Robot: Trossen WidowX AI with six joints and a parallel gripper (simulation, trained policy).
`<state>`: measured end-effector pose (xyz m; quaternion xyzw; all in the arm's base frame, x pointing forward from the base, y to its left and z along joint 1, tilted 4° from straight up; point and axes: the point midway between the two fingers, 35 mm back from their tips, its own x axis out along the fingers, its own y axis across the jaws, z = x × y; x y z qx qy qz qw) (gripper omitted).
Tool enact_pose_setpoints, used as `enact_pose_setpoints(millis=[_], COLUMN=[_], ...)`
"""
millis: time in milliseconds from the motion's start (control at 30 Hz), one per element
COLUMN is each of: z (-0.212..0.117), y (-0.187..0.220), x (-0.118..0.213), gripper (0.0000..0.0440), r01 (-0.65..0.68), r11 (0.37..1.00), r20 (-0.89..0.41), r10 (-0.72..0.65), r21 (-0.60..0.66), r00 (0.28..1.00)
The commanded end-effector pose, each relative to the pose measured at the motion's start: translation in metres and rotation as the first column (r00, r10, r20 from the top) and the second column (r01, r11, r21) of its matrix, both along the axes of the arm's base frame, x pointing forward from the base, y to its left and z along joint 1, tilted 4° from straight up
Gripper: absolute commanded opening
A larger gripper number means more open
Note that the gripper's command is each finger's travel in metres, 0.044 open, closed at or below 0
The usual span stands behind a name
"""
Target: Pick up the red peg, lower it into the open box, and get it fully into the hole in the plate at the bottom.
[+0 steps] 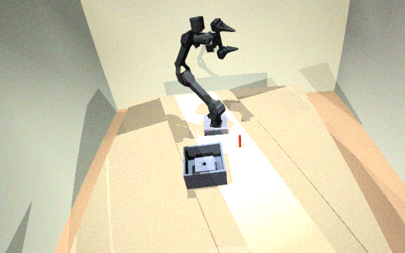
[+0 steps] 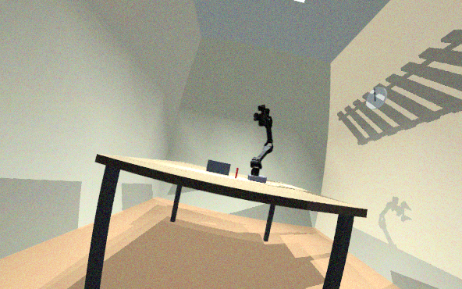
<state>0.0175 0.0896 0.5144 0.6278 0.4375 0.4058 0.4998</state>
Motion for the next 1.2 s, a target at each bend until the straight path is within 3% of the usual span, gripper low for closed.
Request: enact_pose_setpoints(millis=[0,233,500,867,1167], z=[-0.023,-0.076,-0.145,-0.243,-0.318], y=[0.023,0.056,0.075,0.077,0.069], x=[0.02,0.059,0.095,0.121,0.122], gripper=[0.044,0.044,0.044,0.044,0.044], r01=[0.065,0.153,0.183,0.092,-0.065], r11=[0.993,0.938,0.818,0.58,0.357], r20=[-0.029,-0.075,-0.114,-0.161,-0.218], r10=[-0.068,-0.185,-0.289,-0.37,-0.409], r21=[-0.103,-0.311,-0.545,-0.81,-0.932], r00=[0.997,0.98,0.951,0.915,0.886])
